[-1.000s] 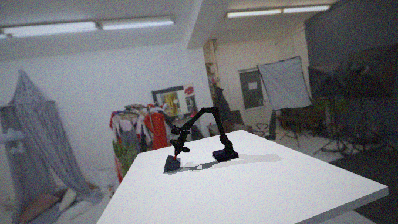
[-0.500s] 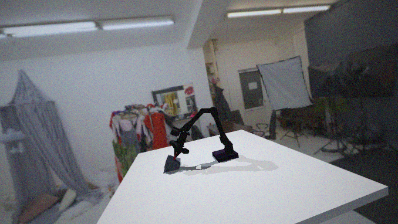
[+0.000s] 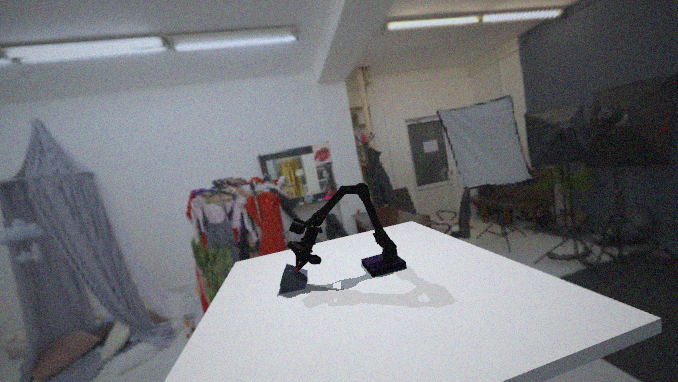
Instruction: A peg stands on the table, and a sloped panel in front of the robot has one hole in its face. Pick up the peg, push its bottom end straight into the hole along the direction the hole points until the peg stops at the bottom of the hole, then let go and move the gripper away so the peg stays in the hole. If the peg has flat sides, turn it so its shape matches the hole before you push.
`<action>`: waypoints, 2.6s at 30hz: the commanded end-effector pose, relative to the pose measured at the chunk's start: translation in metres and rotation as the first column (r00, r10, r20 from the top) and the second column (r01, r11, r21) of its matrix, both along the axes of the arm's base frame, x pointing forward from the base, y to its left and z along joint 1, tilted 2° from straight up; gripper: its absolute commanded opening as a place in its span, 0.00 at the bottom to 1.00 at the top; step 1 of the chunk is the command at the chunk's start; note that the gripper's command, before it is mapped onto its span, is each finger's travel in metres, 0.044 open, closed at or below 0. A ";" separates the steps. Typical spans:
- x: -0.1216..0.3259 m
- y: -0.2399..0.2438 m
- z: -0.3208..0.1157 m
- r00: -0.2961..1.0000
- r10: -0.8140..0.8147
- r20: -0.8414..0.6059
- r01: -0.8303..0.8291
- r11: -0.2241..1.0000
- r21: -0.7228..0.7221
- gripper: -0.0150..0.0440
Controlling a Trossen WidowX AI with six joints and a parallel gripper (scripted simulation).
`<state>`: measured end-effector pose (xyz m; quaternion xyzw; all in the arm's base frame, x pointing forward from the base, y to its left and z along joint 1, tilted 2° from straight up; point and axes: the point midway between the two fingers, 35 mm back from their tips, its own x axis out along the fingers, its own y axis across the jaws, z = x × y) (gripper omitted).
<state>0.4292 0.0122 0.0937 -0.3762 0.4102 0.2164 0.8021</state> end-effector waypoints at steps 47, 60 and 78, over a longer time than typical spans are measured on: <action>-0.016 -0.001 0.030 1.000 -0.001 -0.001 0.001 1.000 0.001 1.00; -0.029 -0.002 0.049 1.000 -0.001 -0.002 0.001 1.000 0.002 1.00; -0.047 -0.004 0.074 1.000 -0.002 -0.003 0.002 1.000 0.003 1.00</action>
